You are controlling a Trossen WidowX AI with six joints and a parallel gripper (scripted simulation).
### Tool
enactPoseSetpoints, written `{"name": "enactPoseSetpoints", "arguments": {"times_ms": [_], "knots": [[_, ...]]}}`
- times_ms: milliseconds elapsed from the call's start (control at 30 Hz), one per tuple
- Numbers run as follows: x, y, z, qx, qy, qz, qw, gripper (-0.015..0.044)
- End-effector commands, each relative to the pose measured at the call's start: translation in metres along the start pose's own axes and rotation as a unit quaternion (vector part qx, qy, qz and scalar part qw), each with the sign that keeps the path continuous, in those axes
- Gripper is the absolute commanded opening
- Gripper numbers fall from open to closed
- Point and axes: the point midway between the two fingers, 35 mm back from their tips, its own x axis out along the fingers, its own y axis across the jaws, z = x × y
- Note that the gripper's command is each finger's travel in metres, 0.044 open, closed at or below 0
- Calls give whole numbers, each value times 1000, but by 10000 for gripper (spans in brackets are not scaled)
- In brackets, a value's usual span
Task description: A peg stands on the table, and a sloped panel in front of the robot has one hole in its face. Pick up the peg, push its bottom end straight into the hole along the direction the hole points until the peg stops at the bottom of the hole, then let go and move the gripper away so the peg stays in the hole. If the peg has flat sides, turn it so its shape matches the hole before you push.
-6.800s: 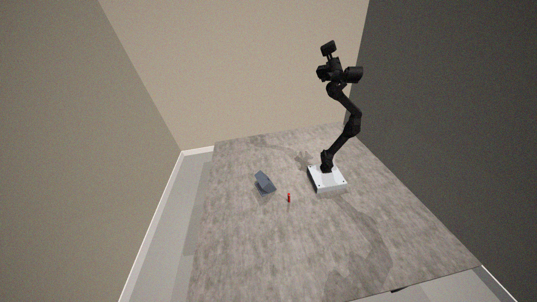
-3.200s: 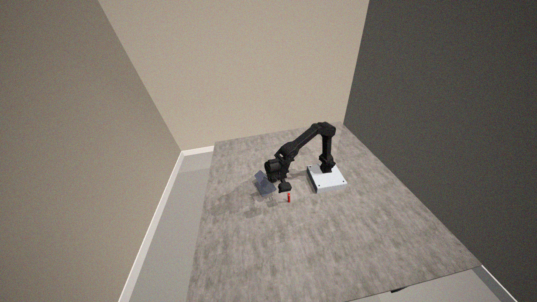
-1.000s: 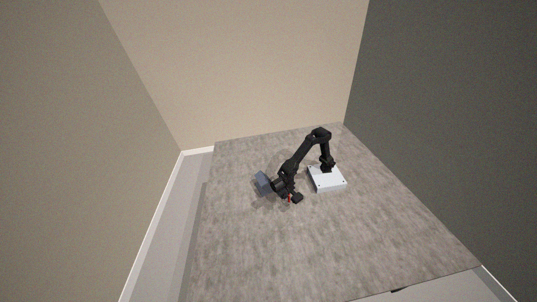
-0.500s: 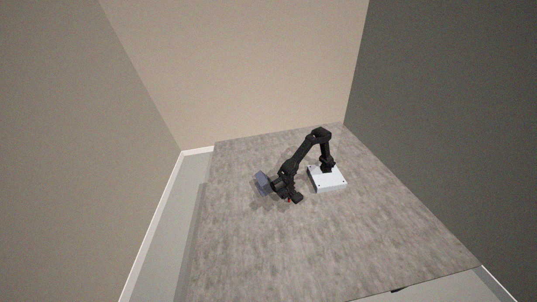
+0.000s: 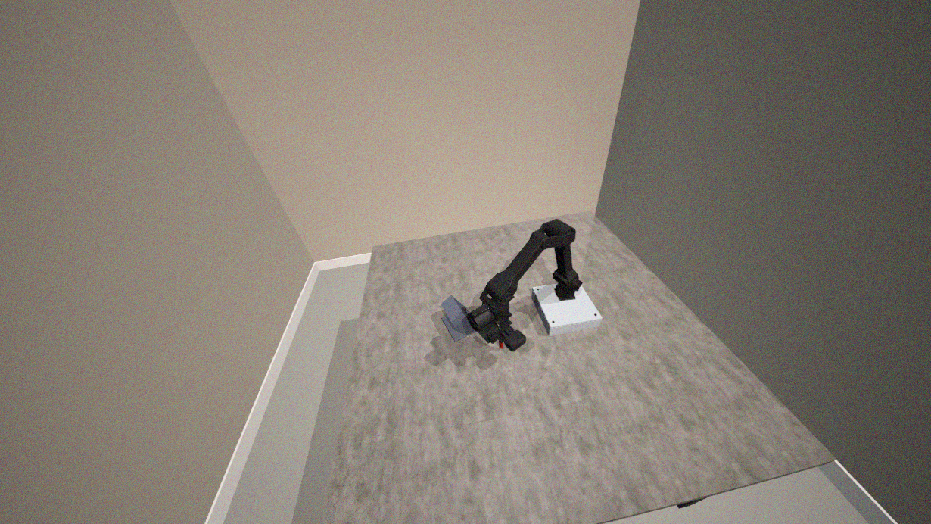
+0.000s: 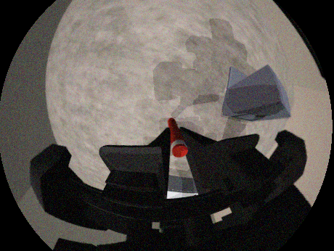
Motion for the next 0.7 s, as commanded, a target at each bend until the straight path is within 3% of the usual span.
{"name": "enactPoseSetpoints", "arguments": {"times_ms": [0, 333, 667], "knots": [[-24, 0, 3, -2, -7, 1, 1000, 0], [-62, -1, 2, -1, -5, 2, 1000, 0], [-63, -6, 2, 1, -14, 9, 1000, 0]]}}
